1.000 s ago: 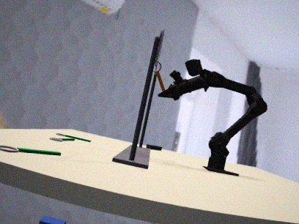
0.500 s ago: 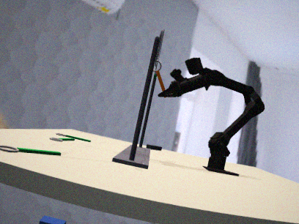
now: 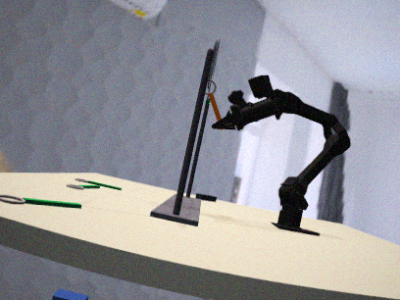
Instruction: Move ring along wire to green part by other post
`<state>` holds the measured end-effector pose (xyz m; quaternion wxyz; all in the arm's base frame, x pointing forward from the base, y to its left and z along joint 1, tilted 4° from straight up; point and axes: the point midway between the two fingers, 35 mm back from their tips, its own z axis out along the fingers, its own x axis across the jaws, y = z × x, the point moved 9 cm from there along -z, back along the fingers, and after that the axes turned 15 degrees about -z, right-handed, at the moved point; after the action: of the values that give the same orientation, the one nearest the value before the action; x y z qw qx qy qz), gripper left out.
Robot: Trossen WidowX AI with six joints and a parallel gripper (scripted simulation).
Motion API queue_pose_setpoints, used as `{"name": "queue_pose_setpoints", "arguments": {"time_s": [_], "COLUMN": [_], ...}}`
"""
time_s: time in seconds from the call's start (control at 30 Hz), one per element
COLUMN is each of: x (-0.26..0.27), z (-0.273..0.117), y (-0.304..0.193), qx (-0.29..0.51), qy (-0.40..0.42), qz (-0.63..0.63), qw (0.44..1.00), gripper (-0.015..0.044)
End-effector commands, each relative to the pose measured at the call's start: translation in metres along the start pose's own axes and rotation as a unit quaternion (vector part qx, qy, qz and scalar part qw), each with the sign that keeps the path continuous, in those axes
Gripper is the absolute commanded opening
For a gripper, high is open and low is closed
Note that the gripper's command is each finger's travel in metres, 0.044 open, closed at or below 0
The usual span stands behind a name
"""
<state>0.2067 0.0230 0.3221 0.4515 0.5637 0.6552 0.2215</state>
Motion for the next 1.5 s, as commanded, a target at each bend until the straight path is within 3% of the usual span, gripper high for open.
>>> {"name": "queue_pose_setpoints", "arguments": {"time_s": [0.0, 0.87, 1.47], "x": [0.004, 0.044, 0.07], "z": [0.0, -0.01, -0.027], "y": [0.002, 0.02, 0.05], "qx": [0.001, -0.004, -0.01], "qy": [0.002, 0.077, 0.182], "qz": [0.007, 0.133, 0.308], "qw": [1.0, 0.988, 0.934], "gripper": [-0.015, -0.015, -0.015]}}
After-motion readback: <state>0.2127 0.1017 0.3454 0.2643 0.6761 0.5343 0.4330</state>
